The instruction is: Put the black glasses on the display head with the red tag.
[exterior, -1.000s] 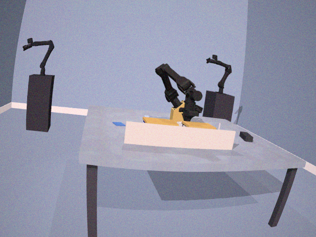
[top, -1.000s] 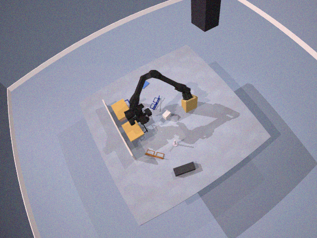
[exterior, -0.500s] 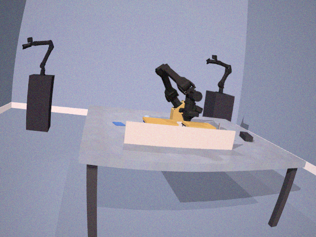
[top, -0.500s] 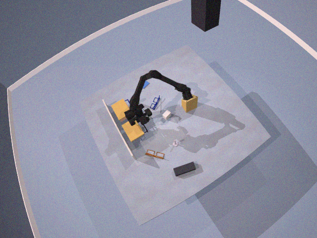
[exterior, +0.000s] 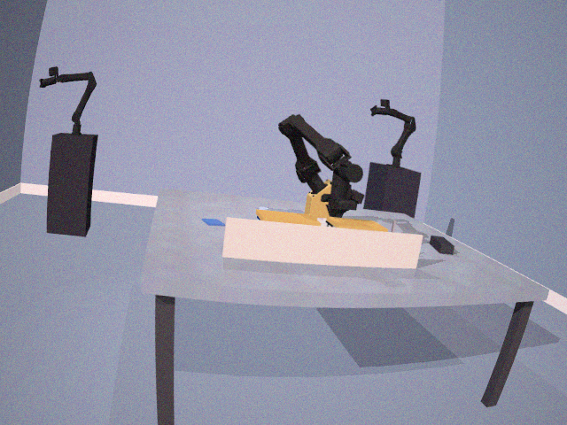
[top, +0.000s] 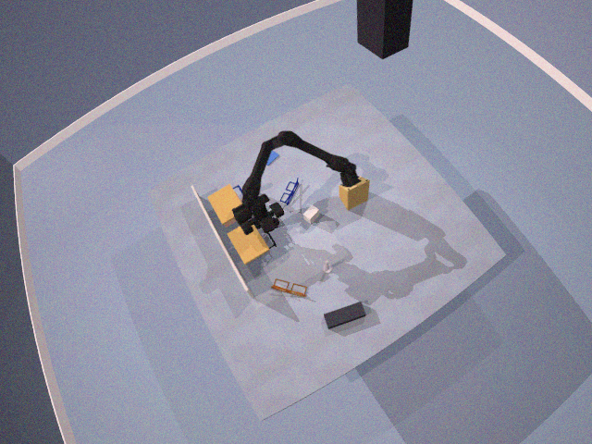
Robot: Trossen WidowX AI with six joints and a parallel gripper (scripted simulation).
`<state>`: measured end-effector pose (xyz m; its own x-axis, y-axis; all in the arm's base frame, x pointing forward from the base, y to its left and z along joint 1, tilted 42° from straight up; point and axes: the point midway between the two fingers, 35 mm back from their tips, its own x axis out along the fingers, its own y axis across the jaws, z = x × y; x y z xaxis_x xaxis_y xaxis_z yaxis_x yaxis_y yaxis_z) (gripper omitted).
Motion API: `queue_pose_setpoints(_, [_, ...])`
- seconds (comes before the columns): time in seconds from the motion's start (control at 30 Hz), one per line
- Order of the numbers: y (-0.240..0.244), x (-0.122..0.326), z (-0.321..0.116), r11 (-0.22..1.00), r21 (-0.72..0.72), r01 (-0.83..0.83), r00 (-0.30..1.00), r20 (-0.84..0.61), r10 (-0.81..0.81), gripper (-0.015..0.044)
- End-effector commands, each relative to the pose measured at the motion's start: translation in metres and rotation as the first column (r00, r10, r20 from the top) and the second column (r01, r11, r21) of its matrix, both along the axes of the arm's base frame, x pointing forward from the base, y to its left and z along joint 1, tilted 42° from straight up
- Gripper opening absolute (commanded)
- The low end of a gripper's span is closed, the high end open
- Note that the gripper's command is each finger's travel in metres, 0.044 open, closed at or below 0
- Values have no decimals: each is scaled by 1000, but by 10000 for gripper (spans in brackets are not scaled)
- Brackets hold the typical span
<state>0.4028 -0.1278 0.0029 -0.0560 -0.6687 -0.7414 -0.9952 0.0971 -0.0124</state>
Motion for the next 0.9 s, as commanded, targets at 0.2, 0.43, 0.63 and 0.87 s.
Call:
queue_pose_setpoints(0.2, [-3,0,-4,1000,-4,-4,1000,-5,4,0])
queue_pose_setpoints(0.43, [-2,0,-2,1000,0,0,1000,0,0,105])
queue_pose_setpoints(0.63, [-2,0,-2,1000,0,0,1000,0,0,108])
queue_pose_setpoints(0.87, [10,3,10,1000,8,25,999,-31,-24,108])
